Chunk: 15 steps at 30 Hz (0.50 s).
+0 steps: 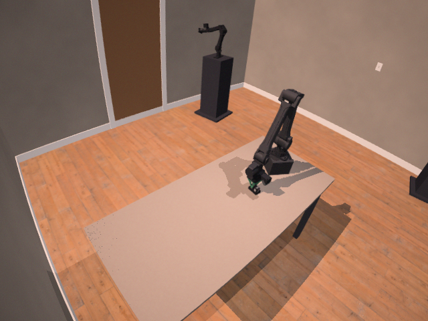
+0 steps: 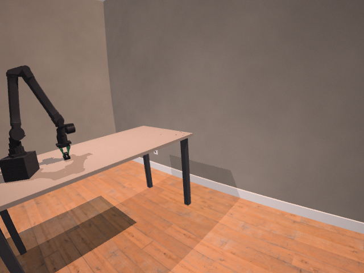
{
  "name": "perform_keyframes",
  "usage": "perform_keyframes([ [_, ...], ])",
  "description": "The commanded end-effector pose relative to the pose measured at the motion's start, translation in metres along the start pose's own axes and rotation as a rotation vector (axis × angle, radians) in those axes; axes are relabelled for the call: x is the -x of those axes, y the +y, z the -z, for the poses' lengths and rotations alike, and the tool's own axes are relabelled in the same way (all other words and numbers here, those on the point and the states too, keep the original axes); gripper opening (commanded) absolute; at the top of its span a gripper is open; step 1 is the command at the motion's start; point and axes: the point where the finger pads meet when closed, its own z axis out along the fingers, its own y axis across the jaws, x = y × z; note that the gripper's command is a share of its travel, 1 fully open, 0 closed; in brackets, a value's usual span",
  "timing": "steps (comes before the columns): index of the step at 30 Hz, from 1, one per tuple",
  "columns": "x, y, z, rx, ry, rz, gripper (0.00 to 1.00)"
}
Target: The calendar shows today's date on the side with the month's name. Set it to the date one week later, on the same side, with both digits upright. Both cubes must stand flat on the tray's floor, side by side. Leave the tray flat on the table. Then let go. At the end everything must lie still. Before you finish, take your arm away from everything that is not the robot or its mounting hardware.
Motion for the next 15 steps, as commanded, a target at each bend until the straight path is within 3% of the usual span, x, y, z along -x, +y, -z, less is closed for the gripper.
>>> perform_keyframes([
  [1, 0.0036, -0.0068, 0.0110, -0.025, -0.009, 0.000, 0.25],
  [15, 0.0033, -0.0108, 0.0168, -0.032, -0.010, 0.000, 0.25],
])
